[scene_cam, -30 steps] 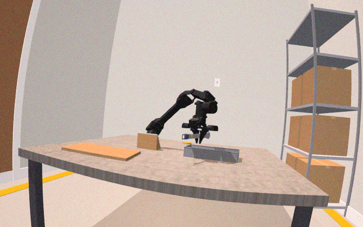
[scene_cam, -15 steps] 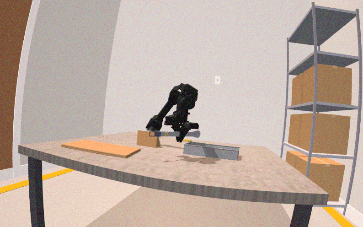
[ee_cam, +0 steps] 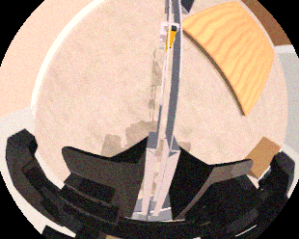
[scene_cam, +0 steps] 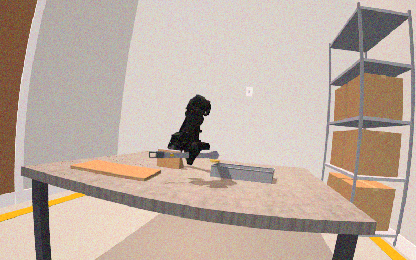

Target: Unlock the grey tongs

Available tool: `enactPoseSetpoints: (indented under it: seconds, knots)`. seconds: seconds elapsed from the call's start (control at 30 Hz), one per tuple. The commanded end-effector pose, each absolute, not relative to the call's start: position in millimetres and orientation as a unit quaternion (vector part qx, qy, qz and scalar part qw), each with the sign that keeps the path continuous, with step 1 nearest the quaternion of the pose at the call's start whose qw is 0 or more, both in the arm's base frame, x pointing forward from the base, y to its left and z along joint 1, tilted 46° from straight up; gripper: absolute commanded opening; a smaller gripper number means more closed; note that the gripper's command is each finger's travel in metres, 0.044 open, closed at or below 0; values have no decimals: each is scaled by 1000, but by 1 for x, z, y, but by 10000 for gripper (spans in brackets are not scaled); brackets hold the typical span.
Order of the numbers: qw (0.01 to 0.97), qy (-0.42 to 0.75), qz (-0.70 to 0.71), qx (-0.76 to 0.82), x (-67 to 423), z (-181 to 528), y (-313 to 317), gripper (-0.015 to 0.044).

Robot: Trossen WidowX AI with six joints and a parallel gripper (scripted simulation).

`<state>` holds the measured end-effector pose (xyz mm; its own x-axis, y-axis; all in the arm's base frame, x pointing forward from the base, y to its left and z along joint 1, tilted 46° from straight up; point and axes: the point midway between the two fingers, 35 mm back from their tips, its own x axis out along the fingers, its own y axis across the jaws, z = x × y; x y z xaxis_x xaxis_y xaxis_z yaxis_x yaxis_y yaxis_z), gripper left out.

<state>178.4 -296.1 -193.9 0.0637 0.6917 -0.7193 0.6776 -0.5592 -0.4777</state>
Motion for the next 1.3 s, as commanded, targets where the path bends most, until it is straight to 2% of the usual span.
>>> enactPoseSetpoints:
  seconds: [0.0, 0.6, 1.27]
  knots:
    - [13, -446, 517, -731, 155, -196, -312, -150]
    - [97, -351, 601, -711, 17, -215, -341, -150]
    - [214, -252, 670, -664, -137, -229, -316, -150]
